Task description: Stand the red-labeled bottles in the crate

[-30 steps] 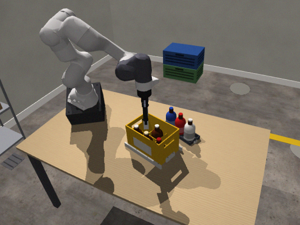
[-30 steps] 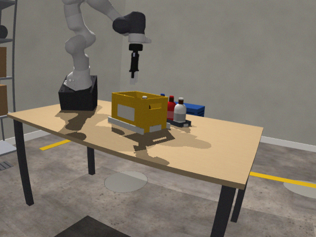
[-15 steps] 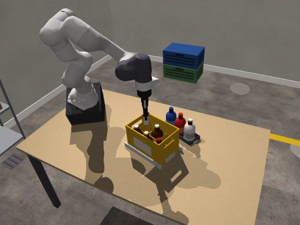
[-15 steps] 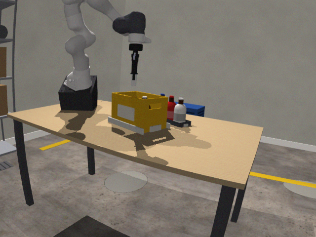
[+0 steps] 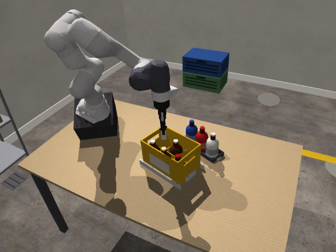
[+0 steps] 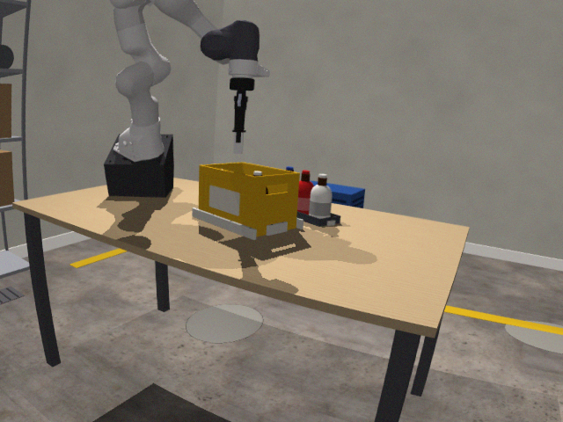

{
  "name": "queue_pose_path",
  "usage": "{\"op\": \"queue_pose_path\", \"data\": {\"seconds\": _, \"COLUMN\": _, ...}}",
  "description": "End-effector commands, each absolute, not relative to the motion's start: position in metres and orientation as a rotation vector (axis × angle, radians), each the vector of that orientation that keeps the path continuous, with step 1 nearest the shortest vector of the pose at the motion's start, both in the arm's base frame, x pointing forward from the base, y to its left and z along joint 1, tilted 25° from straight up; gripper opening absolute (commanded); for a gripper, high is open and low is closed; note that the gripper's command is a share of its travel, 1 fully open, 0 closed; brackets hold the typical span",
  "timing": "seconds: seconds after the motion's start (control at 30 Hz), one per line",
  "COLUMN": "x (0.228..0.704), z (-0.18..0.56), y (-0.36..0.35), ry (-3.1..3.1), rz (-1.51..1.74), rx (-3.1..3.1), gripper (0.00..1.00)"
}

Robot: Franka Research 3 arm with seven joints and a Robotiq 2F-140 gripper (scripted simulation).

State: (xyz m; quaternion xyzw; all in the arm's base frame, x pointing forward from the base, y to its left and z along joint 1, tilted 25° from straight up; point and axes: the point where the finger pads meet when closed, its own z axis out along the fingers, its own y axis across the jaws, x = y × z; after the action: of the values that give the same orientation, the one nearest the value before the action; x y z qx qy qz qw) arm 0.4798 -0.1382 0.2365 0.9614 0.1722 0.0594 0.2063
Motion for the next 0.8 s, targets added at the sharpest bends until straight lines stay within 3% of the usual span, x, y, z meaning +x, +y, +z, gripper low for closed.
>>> {"op": "queue_pose_path", "data": {"seconds": 0.0, "x": 0.481, "z": 0.237, "y": -0.138, "ry": 0.488, "rz": 0.167, "rx": 2.674, "gripper": 0.00}}
{"op": "queue_pose_path", "data": {"seconds": 0.17, "x": 0.500, "z": 0.236, "y": -0.123, "ry": 0.471, "rz": 0.164, "rx": 2.668, "gripper": 0.00}}
{"op": "queue_pose_path", "data": {"seconds": 0.27, "x": 0.551, "z": 0.227, "y": -0.071, "ry": 0.429, "rz": 0.168, "rx": 2.661, "gripper": 0.00}}
{"op": "queue_pose_path", "data": {"seconds": 0.5, "x": 0.615, "z": 0.194, "y": 0.036, "ry": 0.362, "rz": 0.193, "rx": 2.683, "gripper": 0.00}}
{"op": "queue_pose_path", "data": {"seconds": 0.7, "x": 0.615, "z": 0.194, "y": 0.036, "ry": 0.362, "rz": 0.193, "rx": 2.683, "gripper": 0.00}}
{"op": "queue_pose_path", "data": {"seconds": 0.77, "x": 0.628, "z": 0.180, "y": 0.073, "ry": 0.338, "rz": 0.200, "rx": 2.698, "gripper": 0.00}}
